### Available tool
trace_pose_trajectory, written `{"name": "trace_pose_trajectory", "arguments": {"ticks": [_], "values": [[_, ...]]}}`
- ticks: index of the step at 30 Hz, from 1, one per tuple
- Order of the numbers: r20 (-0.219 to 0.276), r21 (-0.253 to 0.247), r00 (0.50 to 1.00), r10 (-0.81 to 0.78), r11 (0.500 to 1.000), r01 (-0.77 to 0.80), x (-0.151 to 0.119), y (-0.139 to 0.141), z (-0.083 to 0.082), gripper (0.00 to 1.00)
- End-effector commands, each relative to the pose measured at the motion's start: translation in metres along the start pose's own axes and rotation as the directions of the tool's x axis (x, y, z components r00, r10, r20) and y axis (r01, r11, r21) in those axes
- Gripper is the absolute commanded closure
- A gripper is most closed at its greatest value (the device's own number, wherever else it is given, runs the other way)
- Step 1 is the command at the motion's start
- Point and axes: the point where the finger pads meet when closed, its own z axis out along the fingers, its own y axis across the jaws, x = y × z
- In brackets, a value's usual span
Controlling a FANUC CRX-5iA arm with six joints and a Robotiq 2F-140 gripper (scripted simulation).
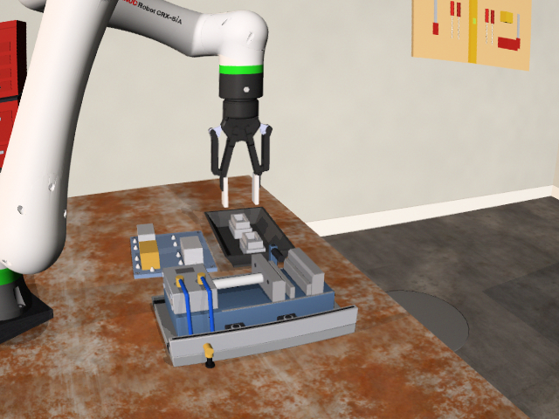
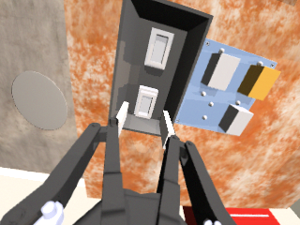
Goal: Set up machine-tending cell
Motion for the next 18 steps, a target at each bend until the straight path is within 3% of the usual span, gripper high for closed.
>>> {"name": "trace_pose_trajectory", "arguments": {"ticks": [1, 3, 5, 12, 18], "values": [[0.000, 0.000, 1.000, 0.000, 1.000, 0.000, 0.000, 0.000, -0.020, 0.60], [0.000, 0.000, 1.000, 0.000, 1.000, 0.000, 0.000, 0.000, -0.032, 0.60], [0.000, 0.000, 1.000, 0.000, 1.000, 0.000, 0.000, 0.000, -0.032, 0.60], [0.000, 0.000, 1.000, 0.000, 1.000, 0.000, 0.000, 0.000, -0.072, 0.60], [0.000, 0.000, 1.000, 0.000, 1.000, 0.000, 0.000, 0.000, -0.095, 0.60]]}}
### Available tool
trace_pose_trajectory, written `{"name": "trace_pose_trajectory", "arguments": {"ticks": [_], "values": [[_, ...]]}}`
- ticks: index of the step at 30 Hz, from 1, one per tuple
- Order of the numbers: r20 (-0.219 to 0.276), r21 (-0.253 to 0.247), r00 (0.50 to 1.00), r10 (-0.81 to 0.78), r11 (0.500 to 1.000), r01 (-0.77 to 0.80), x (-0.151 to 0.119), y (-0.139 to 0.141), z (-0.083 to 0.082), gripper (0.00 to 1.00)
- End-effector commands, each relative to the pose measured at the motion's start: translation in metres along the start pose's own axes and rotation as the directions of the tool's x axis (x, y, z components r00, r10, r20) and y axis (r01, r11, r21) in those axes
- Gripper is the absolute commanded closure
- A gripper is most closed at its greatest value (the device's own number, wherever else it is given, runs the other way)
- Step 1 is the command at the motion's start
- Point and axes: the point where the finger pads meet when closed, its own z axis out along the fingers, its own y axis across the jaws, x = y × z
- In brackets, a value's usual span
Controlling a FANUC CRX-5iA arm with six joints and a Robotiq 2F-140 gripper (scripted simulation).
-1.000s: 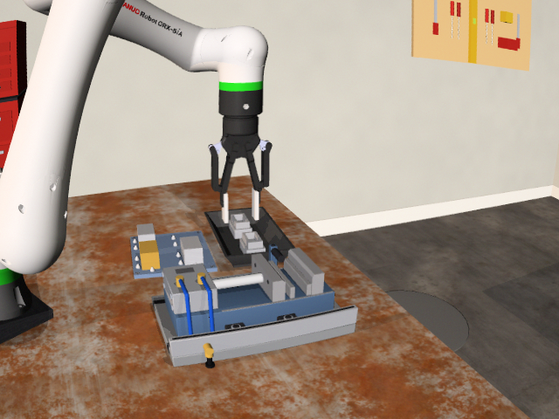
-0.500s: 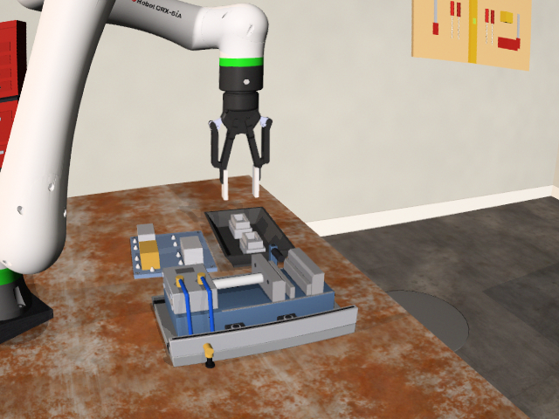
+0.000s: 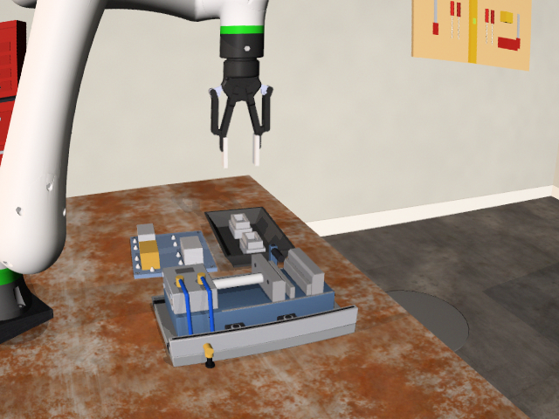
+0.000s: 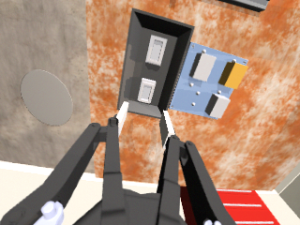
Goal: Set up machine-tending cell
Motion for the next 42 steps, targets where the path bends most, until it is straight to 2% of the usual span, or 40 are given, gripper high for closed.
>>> {"name": "trace_pose_trajectory", "arguments": {"ticks": [1, 12, 13, 42], "values": [[0.000, 0.000, 1.000, 0.000, 1.000, 0.000, -0.0002, -0.0001, -0.0108, 0.60], [0.000, 0.000, 1.000, 0.000, 1.000, 0.000, -0.0001, -0.0001, -0.0183, 0.60], [0.000, 0.000, 1.000, 0.000, 1.000, 0.000, -0.0001, -0.0001, -0.0183, 1.00], [0.000, 0.000, 1.000, 0.000, 1.000, 0.000, -0.0001, -0.0001, -0.0183, 1.00]]}}
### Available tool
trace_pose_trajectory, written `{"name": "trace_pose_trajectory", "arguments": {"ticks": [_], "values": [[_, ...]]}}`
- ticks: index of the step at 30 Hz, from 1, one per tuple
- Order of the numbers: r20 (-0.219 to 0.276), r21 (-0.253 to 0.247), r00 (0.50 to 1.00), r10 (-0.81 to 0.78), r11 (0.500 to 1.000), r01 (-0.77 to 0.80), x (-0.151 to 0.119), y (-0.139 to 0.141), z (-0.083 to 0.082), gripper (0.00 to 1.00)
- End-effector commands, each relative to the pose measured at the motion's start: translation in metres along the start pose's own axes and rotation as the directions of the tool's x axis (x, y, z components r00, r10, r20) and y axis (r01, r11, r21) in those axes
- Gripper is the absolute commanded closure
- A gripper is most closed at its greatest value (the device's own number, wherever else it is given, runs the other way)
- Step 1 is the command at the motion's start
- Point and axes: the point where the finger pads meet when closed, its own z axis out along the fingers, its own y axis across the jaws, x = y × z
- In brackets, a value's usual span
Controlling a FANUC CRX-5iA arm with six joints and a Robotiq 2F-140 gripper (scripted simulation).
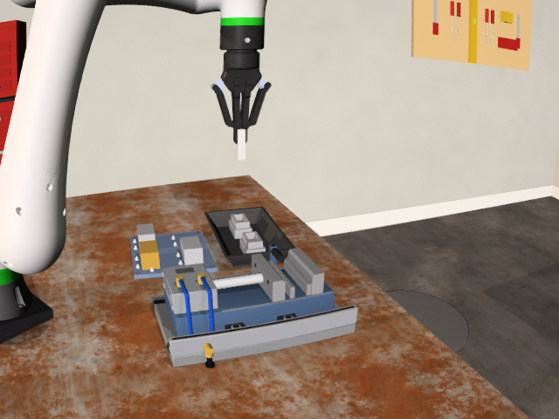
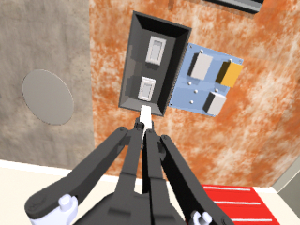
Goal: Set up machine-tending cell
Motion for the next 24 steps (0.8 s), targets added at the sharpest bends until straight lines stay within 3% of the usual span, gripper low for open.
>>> {"name": "trace_pose_trajectory", "arguments": {"ticks": [1, 6, 8, 11, 13, 14, 24], "values": [[0.000, 0.000, 1.000, 0.000, 1.000, 0.000, 0.000, 0.000, 0.000, 1.00], [0.000, 0.000, 1.000, 0.000, 1.000, 0.000, -0.002, 0.007, -0.001, 1.00], [-0.001, -0.001, 1.000, 0.000, 1.000, 0.000, -0.009, 0.041, -0.007, 1.00], [-0.001, -0.001, 1.000, 0.000, 1.000, 0.000, -0.012, 0.065, -0.009, 1.00], [-0.001, -0.001, 1.000, 0.000, 1.000, 0.000, -0.012, 0.065, -0.009, 1.00], [-0.001, -0.002, 1.000, 0.000, 1.000, 0.000, -0.014, 0.090, -0.011, 1.00], [-0.001, -0.001, 1.000, 0.000, 1.000, 0.000, -0.006, 0.173, -0.008, 1.00]]}}
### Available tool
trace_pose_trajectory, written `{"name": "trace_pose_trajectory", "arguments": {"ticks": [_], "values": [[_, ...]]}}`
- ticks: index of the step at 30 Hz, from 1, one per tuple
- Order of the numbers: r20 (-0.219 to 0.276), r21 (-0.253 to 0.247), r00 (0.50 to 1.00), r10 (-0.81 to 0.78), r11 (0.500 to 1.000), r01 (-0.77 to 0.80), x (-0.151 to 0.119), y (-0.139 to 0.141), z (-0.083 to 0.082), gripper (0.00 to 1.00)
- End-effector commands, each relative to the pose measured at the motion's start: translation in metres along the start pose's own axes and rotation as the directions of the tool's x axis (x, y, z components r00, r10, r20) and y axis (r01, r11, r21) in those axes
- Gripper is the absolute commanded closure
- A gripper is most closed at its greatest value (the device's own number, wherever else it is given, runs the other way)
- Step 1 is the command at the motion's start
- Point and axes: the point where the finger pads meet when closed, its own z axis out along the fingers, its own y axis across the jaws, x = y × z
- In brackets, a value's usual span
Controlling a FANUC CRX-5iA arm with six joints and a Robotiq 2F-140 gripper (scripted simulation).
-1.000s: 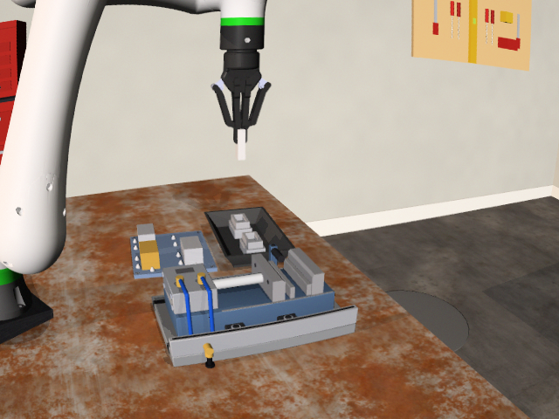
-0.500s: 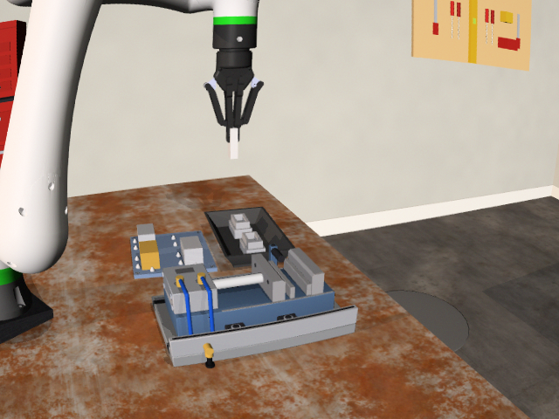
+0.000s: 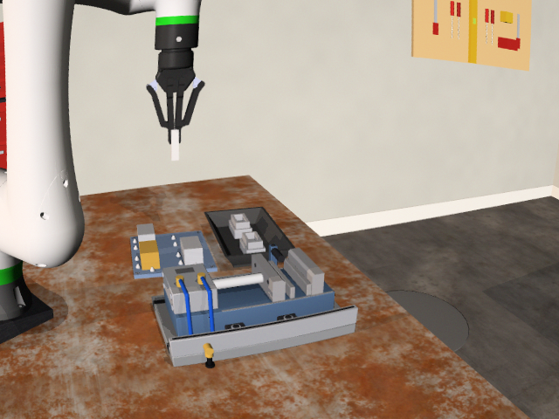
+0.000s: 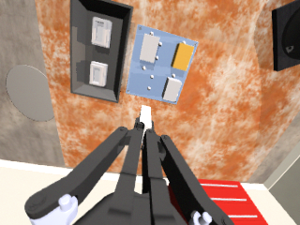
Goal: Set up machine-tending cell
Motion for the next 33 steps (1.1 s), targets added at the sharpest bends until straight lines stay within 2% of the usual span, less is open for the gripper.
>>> {"name": "trace_pose_trajectory", "arguments": {"ticks": [1, 4, 9, 10, 33], "values": [[0.000, 0.011, 1.000, 0.002, 1.000, -0.002, 0.006, 0.041, 0.002, 1.00], [0.001, 0.012, 1.000, 0.002, 1.000, -0.002, 0.013, 0.066, 0.007, 1.00], [0.001, 0.012, 1.000, 0.002, 1.000, -0.002, 0.016, 0.074, 0.009, 1.00], [0.001, 0.012, 1.000, 0.002, 1.000, -0.002, 0.016, 0.074, 0.009, 0.60], [0.001, 0.012, 1.000, 0.002, 1.000, -0.002, 0.016, 0.074, 0.009, 0.60]]}}
